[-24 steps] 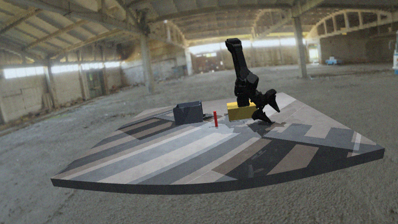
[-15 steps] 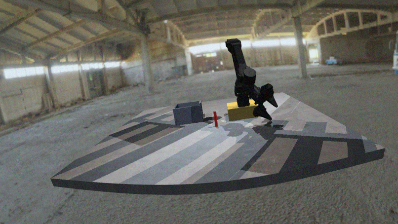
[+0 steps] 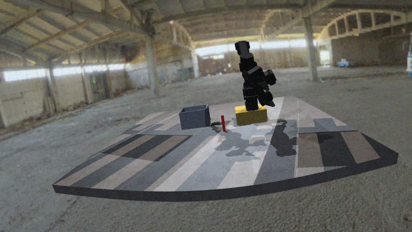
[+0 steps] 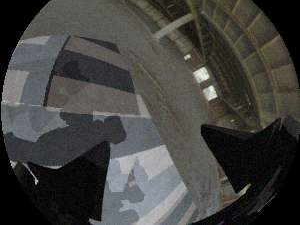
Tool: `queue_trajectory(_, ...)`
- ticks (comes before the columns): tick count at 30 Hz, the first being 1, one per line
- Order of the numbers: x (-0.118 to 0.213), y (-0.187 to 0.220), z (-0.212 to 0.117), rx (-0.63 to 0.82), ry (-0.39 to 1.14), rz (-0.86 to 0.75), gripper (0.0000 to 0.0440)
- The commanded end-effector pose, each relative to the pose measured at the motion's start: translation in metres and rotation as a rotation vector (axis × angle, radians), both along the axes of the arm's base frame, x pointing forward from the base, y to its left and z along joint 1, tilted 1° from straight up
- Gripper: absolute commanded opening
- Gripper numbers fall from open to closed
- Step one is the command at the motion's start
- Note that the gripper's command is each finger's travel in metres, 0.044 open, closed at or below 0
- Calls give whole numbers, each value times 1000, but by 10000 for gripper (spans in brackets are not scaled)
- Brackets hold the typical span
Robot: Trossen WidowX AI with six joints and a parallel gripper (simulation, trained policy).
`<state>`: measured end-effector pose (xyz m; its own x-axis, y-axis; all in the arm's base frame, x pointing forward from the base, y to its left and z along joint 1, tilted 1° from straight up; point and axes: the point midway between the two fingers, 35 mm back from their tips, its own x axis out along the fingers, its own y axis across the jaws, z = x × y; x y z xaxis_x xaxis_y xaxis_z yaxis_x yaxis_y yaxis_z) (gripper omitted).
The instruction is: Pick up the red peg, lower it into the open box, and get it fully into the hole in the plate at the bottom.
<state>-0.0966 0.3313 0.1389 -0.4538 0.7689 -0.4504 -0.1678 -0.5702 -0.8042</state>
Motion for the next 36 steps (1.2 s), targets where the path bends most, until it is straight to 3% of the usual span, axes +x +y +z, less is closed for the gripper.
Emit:
queue_trajectory(1,14,10,20,-1,63,-89,440)
queue_trajectory(20,114,25,101,-58,475,-604,440)
queue_trajectory(36,189,-1,130,-107,851,-1012,440)
